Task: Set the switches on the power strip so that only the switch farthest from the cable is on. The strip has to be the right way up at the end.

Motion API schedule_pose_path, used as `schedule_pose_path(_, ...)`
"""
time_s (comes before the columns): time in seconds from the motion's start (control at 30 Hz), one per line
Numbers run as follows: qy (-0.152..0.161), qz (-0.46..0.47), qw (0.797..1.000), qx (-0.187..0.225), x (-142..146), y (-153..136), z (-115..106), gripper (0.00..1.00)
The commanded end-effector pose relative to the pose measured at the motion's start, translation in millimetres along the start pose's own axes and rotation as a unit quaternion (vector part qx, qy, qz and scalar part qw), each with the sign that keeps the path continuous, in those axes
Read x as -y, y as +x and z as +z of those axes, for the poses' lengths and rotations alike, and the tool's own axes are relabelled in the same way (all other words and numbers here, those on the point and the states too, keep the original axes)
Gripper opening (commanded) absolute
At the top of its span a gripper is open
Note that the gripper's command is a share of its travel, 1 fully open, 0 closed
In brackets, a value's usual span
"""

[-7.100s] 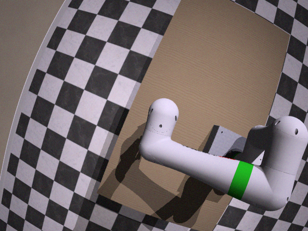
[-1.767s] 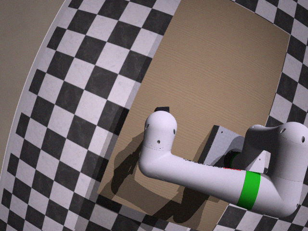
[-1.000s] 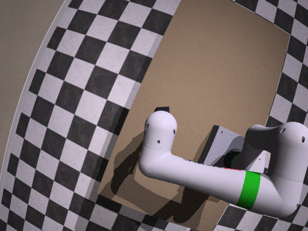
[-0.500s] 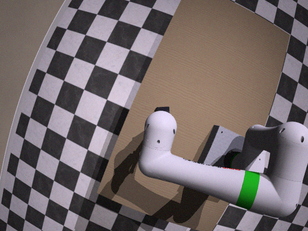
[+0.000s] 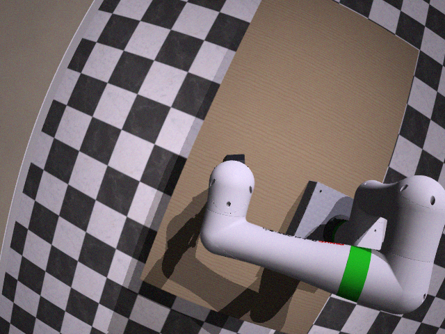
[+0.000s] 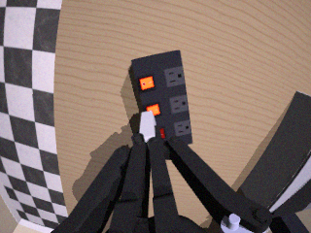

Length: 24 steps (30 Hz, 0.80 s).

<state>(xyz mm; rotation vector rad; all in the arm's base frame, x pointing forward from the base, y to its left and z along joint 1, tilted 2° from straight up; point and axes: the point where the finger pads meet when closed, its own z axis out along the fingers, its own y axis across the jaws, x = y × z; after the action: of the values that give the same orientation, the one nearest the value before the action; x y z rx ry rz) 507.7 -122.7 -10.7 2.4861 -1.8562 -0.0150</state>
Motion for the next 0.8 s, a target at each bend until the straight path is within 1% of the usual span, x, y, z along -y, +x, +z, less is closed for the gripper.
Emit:
schedule_pose_path(0.0,0.0,0.0,1.0,0.0,0.5,0.0,5.2,0.0)
schedule_pose_path(0.23,0.0,0.0,1.0,0.0,1.0,-0.1,14.0,0.0)
schedule_pose_path(0.77,0.0,0.0,1.0,0.0,1.5,-0.3,23.7,0.0)
